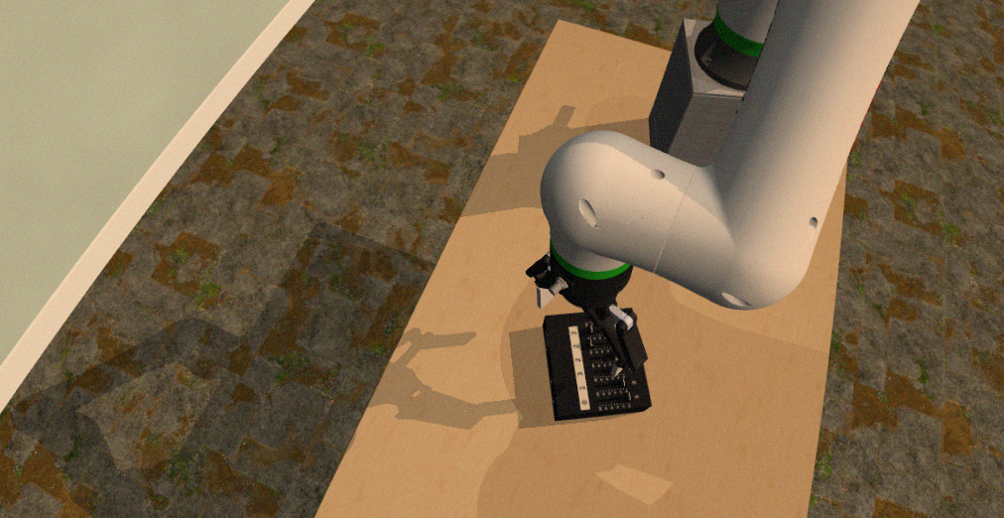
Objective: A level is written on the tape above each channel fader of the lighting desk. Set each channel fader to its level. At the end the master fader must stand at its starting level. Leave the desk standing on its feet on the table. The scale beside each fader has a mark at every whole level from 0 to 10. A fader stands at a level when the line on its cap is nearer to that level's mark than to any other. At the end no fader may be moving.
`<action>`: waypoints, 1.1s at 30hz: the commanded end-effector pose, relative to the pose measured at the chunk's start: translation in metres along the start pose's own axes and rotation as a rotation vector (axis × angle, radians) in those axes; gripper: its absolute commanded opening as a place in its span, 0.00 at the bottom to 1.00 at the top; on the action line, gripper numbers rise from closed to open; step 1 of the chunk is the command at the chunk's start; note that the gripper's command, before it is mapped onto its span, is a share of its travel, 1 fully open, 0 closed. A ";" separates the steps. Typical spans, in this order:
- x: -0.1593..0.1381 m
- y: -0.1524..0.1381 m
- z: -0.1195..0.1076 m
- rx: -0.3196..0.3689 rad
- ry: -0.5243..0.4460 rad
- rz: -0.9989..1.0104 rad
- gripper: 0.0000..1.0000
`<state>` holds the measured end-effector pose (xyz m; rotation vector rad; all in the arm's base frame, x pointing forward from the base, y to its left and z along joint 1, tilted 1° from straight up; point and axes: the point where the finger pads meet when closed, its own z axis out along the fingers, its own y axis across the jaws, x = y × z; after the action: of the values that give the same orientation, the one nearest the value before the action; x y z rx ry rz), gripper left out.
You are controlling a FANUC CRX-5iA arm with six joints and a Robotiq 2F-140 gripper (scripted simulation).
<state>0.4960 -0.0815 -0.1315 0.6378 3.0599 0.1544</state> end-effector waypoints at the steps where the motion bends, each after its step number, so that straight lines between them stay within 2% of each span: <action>1: 0.000 -0.001 0.001 0.041 -0.021 0.275 0.00; 3: 0.000 -0.001 0.001 0.041 -0.021 0.275 0.00; 4: 0.000 -0.001 0.001 0.051 -0.027 0.416 0.00; 10: 0.000 -0.001 0.001 0.097 -0.049 0.651 0.00; 33: 0.000 -0.001 0.001 0.097 -0.049 0.651 0.00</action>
<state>0.4956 -0.0820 -0.1324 1.5881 2.7025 -0.0093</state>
